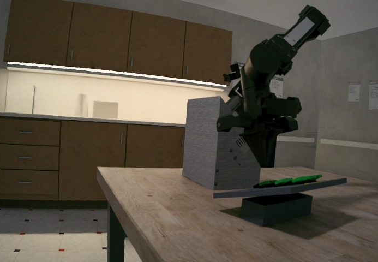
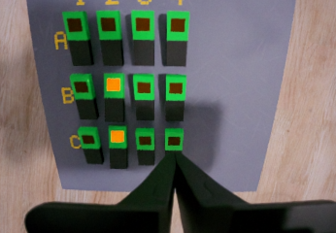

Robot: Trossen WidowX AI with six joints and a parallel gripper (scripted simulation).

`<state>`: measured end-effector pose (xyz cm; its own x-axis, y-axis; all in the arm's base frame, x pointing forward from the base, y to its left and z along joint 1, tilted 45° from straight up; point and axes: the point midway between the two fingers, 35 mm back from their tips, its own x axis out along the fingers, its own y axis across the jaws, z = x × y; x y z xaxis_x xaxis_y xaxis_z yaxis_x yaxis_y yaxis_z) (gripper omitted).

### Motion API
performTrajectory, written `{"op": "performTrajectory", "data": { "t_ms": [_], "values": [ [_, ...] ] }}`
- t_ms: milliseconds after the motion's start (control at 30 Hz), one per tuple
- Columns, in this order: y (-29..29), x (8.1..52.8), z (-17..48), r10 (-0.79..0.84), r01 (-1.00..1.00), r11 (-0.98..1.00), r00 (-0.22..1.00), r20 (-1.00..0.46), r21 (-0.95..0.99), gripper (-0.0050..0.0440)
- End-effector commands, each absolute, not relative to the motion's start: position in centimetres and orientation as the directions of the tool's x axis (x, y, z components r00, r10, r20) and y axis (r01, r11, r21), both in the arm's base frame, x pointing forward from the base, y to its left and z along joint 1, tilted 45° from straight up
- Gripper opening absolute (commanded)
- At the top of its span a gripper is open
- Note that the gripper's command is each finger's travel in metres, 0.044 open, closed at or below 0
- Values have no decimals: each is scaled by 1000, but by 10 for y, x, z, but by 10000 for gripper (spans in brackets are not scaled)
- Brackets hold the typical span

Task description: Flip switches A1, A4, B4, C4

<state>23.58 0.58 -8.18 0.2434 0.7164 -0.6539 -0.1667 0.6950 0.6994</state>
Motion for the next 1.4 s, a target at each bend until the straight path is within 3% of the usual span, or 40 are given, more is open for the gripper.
{"op": "performTrajectory", "data": {
  "t_ms": [0, 1367],
  "values": [
    [8, 237, -84, 714, -164, 697, 249, -654, 699, -50],
    [24, 245, -98, 712, -167, 699, 254, -655, 696, -50]
  ]
}}
